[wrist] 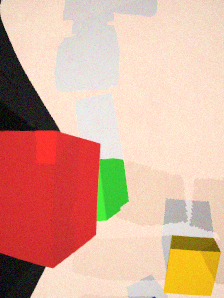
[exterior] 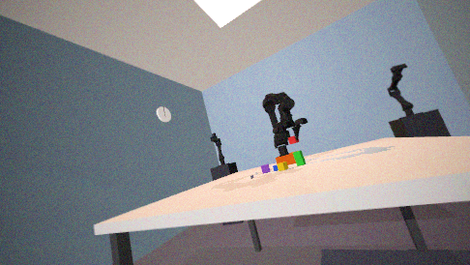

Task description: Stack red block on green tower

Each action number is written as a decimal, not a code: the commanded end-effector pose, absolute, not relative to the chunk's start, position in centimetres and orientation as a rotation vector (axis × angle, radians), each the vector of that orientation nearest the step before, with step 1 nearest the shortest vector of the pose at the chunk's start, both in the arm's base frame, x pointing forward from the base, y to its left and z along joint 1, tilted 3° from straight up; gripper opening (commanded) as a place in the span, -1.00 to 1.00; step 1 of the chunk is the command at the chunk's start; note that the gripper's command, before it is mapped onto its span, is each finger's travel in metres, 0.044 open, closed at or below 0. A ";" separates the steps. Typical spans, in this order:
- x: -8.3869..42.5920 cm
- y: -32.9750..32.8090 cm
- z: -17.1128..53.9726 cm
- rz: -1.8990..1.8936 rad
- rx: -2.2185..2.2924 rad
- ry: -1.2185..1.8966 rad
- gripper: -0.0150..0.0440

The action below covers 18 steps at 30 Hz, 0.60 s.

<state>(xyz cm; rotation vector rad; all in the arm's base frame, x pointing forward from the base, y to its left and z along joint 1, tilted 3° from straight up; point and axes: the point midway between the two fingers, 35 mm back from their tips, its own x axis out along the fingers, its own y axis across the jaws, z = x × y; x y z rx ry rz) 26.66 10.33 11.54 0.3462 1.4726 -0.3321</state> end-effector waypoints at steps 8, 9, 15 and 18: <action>25.5 10.0 9.9 -0.338 0.343 1.479 -0.49; 25.5 10.0 9.9 -0.338 0.343 1.479 -0.49; 25.6 10.0 8.5 -0.338 0.343 1.479 -0.49; 25.7 9.9 7.2 -0.338 0.343 1.479 -0.49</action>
